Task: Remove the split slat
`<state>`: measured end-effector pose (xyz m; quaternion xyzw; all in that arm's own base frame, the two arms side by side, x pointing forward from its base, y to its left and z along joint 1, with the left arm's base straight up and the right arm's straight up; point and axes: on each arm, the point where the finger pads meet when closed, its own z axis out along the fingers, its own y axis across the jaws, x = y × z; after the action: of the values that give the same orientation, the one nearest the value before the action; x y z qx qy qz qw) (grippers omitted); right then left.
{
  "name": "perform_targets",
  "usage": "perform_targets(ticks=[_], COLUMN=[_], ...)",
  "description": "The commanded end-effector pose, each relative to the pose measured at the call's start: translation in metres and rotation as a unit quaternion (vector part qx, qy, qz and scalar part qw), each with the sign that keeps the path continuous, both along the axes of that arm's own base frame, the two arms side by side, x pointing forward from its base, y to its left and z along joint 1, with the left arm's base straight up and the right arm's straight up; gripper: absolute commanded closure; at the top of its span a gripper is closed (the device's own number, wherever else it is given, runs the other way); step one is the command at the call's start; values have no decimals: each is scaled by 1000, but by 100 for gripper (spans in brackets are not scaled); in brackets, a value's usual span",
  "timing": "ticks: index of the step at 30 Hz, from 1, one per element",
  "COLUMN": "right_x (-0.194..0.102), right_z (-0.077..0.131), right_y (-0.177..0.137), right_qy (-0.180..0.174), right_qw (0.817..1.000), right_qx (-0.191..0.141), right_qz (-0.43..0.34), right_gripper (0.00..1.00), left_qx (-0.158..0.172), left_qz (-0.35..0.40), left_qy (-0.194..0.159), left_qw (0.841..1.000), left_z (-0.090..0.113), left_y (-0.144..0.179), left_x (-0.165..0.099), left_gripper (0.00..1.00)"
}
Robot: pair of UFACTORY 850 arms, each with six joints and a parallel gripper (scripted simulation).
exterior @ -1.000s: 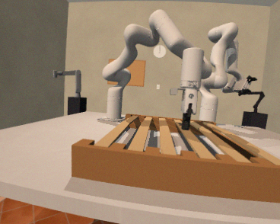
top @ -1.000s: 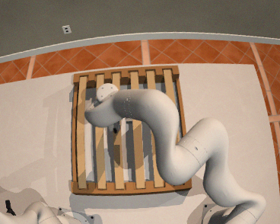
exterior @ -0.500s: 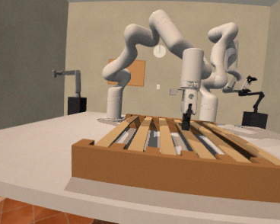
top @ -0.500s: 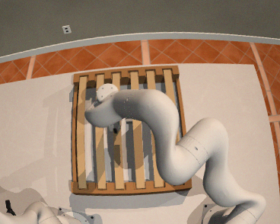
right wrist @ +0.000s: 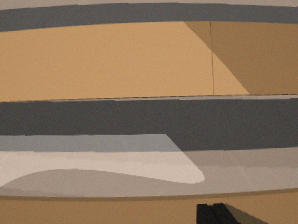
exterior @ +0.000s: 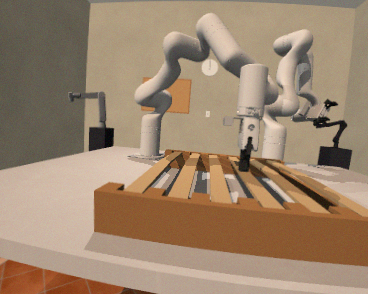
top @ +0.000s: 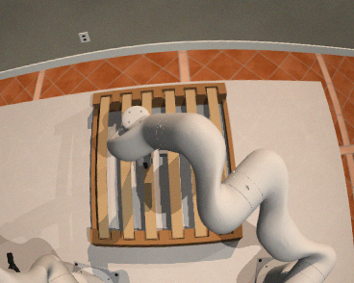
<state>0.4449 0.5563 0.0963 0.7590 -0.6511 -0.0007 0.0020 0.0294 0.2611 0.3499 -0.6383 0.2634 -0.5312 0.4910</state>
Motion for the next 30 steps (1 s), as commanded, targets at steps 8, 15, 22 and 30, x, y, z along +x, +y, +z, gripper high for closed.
perform_targets(ticks=[8,15,22,30], right_x=[1,1,1,1], right_z=[-1,-1,-3,-3], right_y=[1,1,0,0], right_qy=[-1,-1,-1,-1], right_qw=[1000,1000,1000,1000], right_qx=[1,1,2,2], right_qz=[0,0,0,0], right_gripper=[100,100,100,100], left_qx=[0,0,1,1], left_qz=[0,0,0,0], left_qy=[0,0,0,0], left_qw=[1000,1000,1000,1000], left_z=[0,0,0,0], left_y=[0,0,0,0], left_x=[0,0,0,0], left_gripper=[0,0,0,0])
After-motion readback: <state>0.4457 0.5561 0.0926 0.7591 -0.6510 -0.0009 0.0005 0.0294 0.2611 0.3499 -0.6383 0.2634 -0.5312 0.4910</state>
